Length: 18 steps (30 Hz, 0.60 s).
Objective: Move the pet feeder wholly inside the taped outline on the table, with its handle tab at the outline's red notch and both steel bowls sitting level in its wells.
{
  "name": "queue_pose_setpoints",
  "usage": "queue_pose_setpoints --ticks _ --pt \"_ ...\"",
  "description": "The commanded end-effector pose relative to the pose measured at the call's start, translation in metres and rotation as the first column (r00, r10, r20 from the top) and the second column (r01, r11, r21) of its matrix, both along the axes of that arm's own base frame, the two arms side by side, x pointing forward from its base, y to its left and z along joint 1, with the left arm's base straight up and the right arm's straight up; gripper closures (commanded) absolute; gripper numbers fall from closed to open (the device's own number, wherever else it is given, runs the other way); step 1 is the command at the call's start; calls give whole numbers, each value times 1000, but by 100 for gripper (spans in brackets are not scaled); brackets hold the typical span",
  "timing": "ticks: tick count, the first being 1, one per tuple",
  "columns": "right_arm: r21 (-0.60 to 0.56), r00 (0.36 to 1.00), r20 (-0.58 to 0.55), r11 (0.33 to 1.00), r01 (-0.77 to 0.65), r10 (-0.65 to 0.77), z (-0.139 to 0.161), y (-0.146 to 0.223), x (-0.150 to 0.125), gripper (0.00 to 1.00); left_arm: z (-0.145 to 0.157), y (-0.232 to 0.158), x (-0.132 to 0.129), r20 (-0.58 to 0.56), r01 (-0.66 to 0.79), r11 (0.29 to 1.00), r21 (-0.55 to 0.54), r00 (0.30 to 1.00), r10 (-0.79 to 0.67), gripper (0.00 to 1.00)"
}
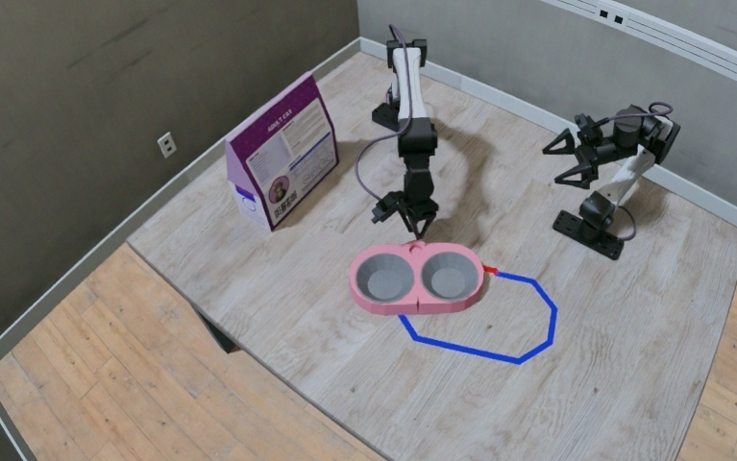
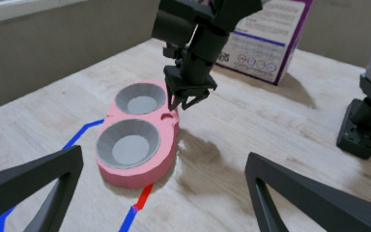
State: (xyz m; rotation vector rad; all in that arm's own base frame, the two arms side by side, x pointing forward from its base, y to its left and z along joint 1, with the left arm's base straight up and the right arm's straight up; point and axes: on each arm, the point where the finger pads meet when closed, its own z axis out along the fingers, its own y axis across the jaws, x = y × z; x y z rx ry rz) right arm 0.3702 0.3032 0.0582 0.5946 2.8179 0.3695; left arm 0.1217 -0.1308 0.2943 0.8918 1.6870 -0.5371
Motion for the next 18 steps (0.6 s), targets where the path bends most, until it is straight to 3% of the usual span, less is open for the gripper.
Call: queue_pose_setpoints --ticks 1,6,17,18 --pt "-41 965 100 970 -238 241 17 4 2 63 -6 6 -2 -42 -28 997 66 999 31 0" --pt "-122 893 137 902 -414 428 18 4 2 63 -5 8 -4 -49 -32 996 89 998 36 0" --pt "-360 537 141 549 -754 831 17 3 2 63 4 6 -6 -21 -17 997 76 1000 18 0" --pt "-360 537 141 549 -754 831 17 3 2 63 4 6 -6 -21 -17 997 76 1000 18 0"
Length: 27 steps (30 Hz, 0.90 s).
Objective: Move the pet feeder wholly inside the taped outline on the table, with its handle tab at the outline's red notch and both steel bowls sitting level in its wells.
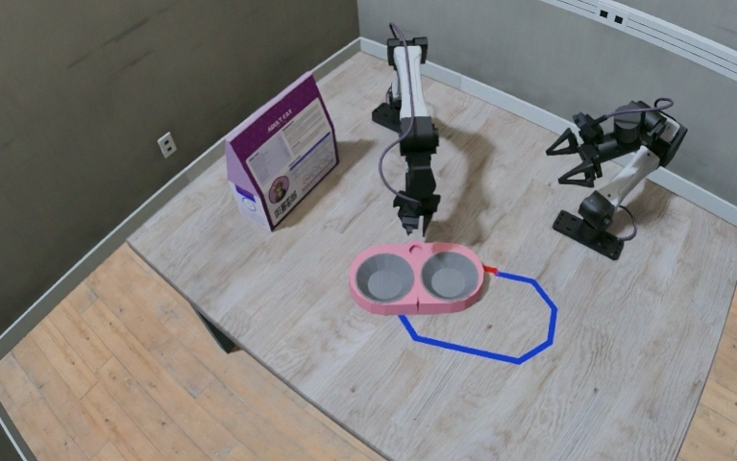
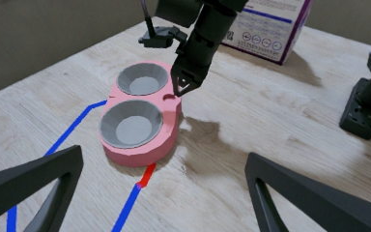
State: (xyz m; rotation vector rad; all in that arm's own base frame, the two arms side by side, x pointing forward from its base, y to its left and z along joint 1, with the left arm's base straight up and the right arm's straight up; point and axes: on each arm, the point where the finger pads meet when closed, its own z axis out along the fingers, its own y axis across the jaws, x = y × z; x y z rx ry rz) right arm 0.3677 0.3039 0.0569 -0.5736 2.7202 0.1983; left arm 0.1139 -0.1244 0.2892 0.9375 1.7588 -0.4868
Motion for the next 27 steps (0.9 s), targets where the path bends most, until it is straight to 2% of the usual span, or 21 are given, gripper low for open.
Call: queue_pose_setpoints --ticks 1,5,8,16,18,23,27 --pt "-23 976 99 981 -190 192 19 3 5 63 9 0 2 19 -9 1000 -5 1000 9 0" --pt "-109 915 140 924 -367 379 19 3 5 63 9 0 2 19 -9 1000 -5 1000 9 0" --pt "-185 837 160 849 -495 523 19 2 5 63 9 0 2 19 -9 1000 -5 1000 9 0" --pt "-365 586 156 597 -714 795 19 2 5 63 9 0 2 19 -9 1000 -5 1000 9 0" --pt "-365 586 156 597 -714 795 19 2 5 63 9 0 2 19 -9 1000 -5 1000 9 0" --pt "-475 380 114 386 -790 918 20 2 5 63 9 0 2 19 -9 1000 -5 1000 9 0" --pt "-559 189 54 186 -808 981 20 1 4 63 9 0 2 19 -9 1000 -5 1000 9 0"
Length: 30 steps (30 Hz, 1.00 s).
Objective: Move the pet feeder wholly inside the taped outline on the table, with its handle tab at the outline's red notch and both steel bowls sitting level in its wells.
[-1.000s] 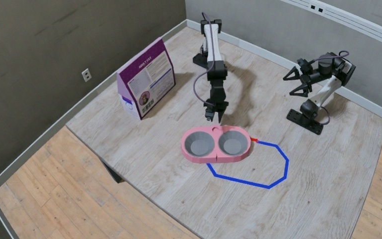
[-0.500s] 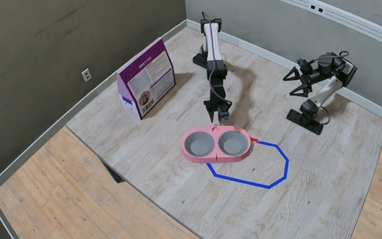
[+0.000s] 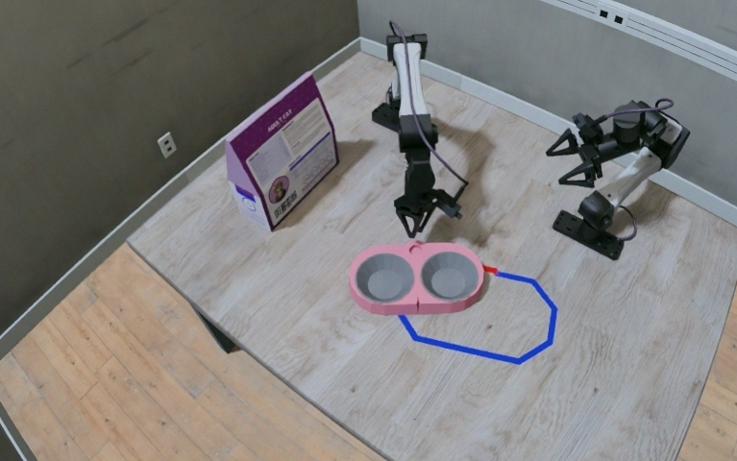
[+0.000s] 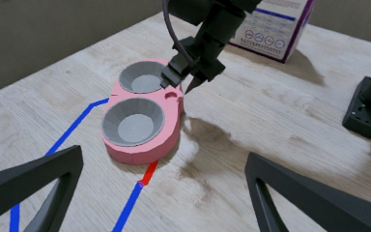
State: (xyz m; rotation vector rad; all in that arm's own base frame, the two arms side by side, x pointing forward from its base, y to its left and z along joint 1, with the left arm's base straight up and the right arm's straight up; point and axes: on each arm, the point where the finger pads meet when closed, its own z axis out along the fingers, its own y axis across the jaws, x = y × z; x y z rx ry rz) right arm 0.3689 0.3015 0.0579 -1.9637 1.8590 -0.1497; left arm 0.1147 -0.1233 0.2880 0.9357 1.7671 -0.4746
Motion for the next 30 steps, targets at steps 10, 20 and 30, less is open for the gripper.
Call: queue_pose_setpoints --ticks 10,20,30 --pt "-168 859 72 855 -491 507 -8 -2 -9 63 5 -1 1 3 -5 1000 -6 1000 5 0" --pt "-205 847 73 839 -504 527 -24 -2 0 63 5 -1 1 3 -5 1000 -6 1000 5 0" --pt "-203 845 89 840 -503 528 -30 5 7 63 5 -1 1 3 -5 1000 -6 1000 5 0"
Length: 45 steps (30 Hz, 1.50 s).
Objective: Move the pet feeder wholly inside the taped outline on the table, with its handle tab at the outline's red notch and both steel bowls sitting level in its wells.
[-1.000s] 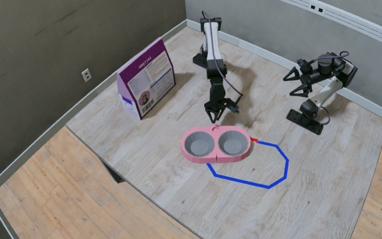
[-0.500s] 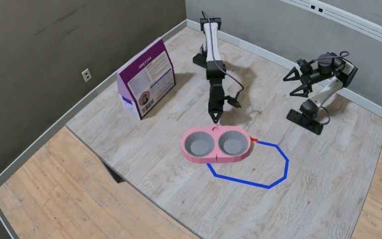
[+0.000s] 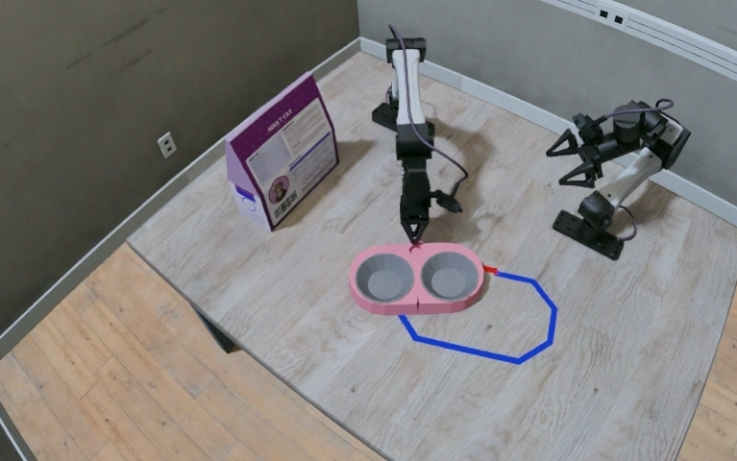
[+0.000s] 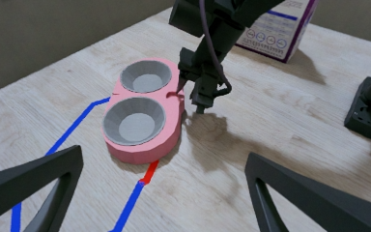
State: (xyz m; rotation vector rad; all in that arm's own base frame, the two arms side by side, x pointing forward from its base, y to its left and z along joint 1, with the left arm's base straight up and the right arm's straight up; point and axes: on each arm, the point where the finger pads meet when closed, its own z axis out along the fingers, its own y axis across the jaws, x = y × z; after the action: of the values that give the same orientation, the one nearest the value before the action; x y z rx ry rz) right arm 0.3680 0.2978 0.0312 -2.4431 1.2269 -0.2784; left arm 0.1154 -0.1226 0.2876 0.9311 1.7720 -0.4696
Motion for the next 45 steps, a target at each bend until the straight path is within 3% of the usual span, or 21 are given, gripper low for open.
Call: queue_pose_setpoints --ticks 1,8,10,17,18,19,20,21,26,45 --pt "15 1000 16 1000 -15 15 -5 9 9 63 5 -1 1 5 2 1000 -8 1000 -2 0" --pt "16 1000 16 1000 -17 17 -11 13 11 63 5 -1 1 5 2 1000 -8 1000 -2 0" --pt "6 1000 4 1000 -17 17 -17 9 7 78 5 -1 1 5 2 1000 -8 1000 -2 0" --pt "13 1000 13 1000 -17 17 -6 9 6 85 5 -1 1 5 2 1000 -8 1000 -2 0" --pt "13 1000 13 1000 -17 17 -6 8 6 96 5 -1 1 5 2 1000 -8 1000 -2 0" --pt "13 1000 13 1000 -17 17 -6 8 6 100 5 -1 1 5 2 1000 -8 1000 -2 0" --pt "13 1000 13 1000 -17 17 -6 8 6 89 5 -1 1 5 2 1000 -8 1000 -2 0" --pt "12 999 4 999 -37 37 -7 8 4 87 5 -1 1 5 2 1000 -8 1000 -2 0" --pt "7 1000 5 1000 -14 14 -13 1 16 87 5 -1 1 5 2 1000 -8 1000 -2 0" --pt "-13 999 -10 999 53 -53 -16 11 10 87 5 -1 1 5 2 1000 -8 1000 -2 0"
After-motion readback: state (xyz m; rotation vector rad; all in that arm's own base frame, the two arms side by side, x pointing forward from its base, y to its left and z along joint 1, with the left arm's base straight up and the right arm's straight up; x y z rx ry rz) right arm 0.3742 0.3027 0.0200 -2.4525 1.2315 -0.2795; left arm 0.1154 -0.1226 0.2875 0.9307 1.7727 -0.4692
